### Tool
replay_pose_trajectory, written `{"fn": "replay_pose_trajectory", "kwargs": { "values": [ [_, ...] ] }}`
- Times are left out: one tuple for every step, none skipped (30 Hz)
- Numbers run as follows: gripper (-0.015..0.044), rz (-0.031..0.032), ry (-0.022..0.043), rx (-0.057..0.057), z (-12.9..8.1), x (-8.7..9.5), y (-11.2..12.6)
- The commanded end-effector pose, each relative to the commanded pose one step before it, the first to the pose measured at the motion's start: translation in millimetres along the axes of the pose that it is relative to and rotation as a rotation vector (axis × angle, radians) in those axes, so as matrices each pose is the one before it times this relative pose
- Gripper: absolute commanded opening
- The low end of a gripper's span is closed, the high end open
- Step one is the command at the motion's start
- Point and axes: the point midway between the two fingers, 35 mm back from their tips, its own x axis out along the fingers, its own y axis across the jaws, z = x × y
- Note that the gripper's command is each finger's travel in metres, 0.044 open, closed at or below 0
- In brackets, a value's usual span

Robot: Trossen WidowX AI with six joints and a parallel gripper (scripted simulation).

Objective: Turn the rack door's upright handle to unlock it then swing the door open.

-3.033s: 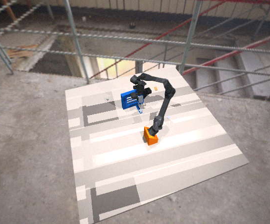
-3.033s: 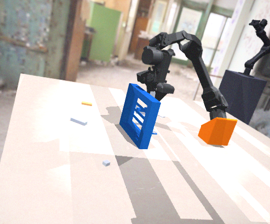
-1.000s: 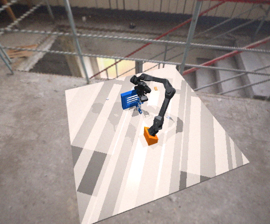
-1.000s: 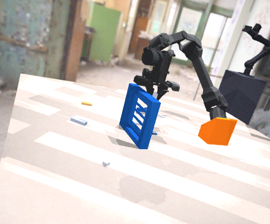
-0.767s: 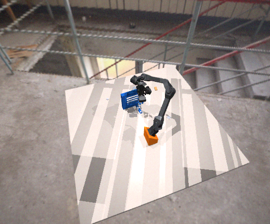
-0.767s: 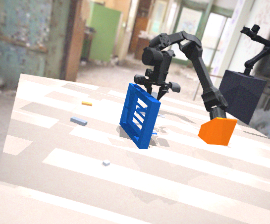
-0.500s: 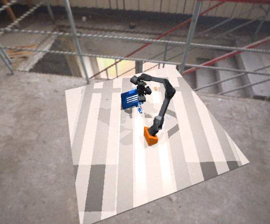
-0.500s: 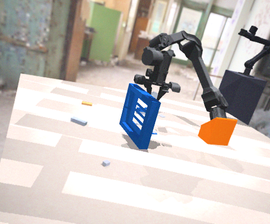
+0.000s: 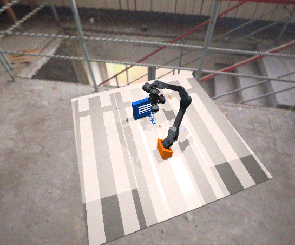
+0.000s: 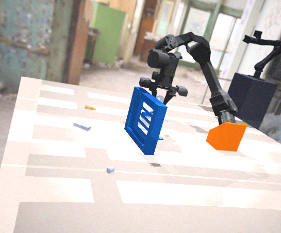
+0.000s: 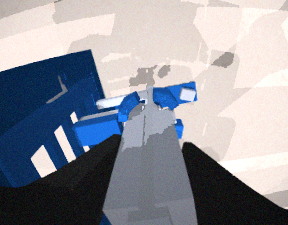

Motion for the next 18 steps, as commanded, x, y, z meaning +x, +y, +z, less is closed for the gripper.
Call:
{"fn": "replay_pose_trajectory", "kwargs": {
  "values": [
    [0.0257,0.00065,0.00154,0.0099,-0.37,0.03,0.20],
    [0.0284,0.00000,0.00000,0.0000,0.00,0.00,0.00],
    [0.0293,0.00000,0.00000,0.0000,0.00,0.00,0.00],
    [0.0293,0.00000,0.00000,-0.0082,0.00,0.00,0.00],
    [0.0293,0.00000,0.00000,-0.0245,0.00,0.00,0.00],
    [0.0293,0.00000,0.00000,-0.0409,0.00,0.00,0.00],
    [0.0293,0.00001,0.00000,-0.0495,0.00,0.00,0.00],
    [0.0293,0.00001,0.00000,-0.0495,0.00,0.00,0.00],
    [0.0293,0.00001,0.00000,-0.0495,0.00,0.00,0.00],
    [0.0293,0.00001,0.00000,-0.0495,0.00,0.00,0.00],
    [0.0293,0.00001,0.00000,-0.0495,0.00,0.00,0.00],
    [0.0293,0.00001,0.00000,-0.0495,0.00,0.00,0.00],
    [0.0293,0.00001,0.00000,-0.0495,0.00,0.00,0.00],
    [0.0293,0.00001,0.00000,-0.0495,0.00,0.00,0.00],
    [0.0293,0.00001,0.00000,-0.0495,0.00,0.00,0.00],
    [0.0293,0.00001,0.00000,-0.0495,0.00,0.00,0.00],
    [0.0293,0.00001,0.00000,-0.0495,0.00,0.00,0.00],
    [0.0293,0.00001,0.00000,-0.0495,0.00,0.00,0.00]
  ]
}}
